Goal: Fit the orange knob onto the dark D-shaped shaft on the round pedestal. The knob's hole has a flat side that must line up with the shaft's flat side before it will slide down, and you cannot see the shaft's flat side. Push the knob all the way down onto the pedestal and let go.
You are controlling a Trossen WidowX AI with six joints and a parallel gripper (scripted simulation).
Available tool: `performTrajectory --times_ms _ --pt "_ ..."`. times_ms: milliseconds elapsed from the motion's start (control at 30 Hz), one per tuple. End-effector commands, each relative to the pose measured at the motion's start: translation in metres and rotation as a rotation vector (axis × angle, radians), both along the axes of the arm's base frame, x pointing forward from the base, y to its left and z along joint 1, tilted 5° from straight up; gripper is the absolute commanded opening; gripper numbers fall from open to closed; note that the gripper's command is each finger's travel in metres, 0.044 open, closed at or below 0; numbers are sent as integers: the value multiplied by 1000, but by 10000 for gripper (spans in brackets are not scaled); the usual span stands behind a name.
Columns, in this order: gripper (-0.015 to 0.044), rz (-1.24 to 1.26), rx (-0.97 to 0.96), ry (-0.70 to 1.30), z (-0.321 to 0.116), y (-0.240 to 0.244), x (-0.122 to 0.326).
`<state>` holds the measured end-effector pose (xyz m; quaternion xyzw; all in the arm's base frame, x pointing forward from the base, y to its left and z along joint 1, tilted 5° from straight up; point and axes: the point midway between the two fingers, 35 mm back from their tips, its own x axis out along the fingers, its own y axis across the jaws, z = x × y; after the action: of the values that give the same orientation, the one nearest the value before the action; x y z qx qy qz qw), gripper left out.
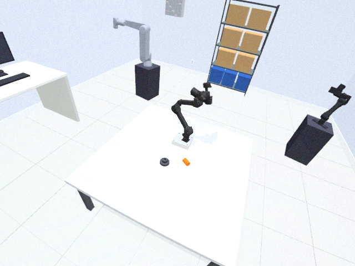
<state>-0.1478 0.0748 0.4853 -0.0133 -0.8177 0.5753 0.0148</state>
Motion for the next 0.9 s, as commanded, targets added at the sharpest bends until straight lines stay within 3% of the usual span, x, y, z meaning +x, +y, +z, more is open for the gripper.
performTrajectory --times_ms 0,33,133,367,633,867 --pt "426 -3 -20 16 2 1 0" --pt "440 -13 -82 63 8 5 0" --pt "440 -189 -383 250 15 87 23" --pt "440 -462 -712 478 -7 184 77" --pt "440 -828 -1053 728 -72 267 166" --pt "440 -1196 -1350 927 -159 296 254"
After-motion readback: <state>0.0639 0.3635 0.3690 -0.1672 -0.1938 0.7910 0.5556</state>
